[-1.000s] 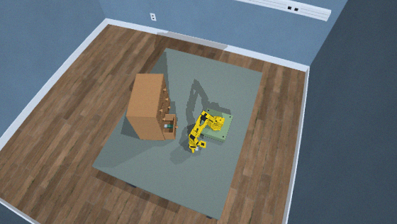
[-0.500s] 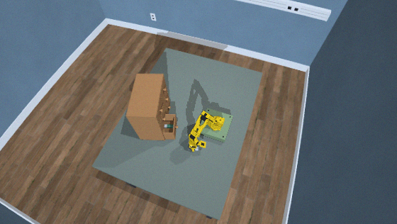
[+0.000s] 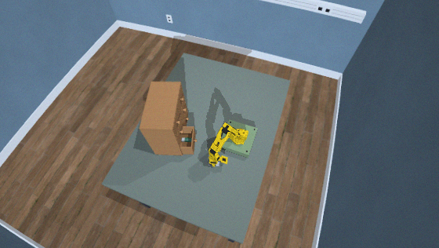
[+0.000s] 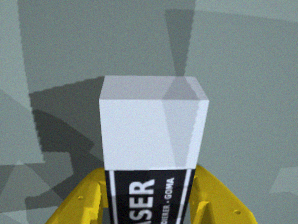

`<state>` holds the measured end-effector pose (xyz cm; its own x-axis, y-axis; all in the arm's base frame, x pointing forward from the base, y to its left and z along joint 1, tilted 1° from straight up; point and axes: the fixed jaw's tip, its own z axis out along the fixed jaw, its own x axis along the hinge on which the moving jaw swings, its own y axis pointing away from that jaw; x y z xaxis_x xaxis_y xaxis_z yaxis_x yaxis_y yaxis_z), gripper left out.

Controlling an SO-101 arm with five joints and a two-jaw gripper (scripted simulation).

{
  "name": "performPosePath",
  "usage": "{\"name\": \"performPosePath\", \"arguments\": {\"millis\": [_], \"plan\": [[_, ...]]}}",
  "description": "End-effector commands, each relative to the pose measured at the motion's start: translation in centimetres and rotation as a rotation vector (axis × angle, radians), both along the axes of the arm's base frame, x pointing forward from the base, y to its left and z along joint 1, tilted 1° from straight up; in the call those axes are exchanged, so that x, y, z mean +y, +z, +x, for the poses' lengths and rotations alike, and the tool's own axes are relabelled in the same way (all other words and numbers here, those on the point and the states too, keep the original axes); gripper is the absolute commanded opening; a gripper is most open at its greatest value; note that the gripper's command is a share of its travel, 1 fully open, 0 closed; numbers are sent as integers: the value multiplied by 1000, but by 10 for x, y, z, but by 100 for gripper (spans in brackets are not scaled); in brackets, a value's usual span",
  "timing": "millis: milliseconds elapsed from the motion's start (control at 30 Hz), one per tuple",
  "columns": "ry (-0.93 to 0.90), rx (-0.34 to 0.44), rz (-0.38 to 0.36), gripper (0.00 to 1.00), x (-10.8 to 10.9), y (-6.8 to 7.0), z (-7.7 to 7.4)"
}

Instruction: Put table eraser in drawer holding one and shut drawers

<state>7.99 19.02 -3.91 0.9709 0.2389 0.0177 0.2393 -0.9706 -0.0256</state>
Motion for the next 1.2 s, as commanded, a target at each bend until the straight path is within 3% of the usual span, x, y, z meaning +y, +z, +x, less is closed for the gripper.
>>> {"name": "performPosePath", "arguments": {"millis": [0, 633, 1167], "plan": [[7, 9, -24, 10, -5, -4, -1], [7, 9, -24, 0, -5, -4, -1], [7, 9, -24, 0, -5, -4, -1]]}}
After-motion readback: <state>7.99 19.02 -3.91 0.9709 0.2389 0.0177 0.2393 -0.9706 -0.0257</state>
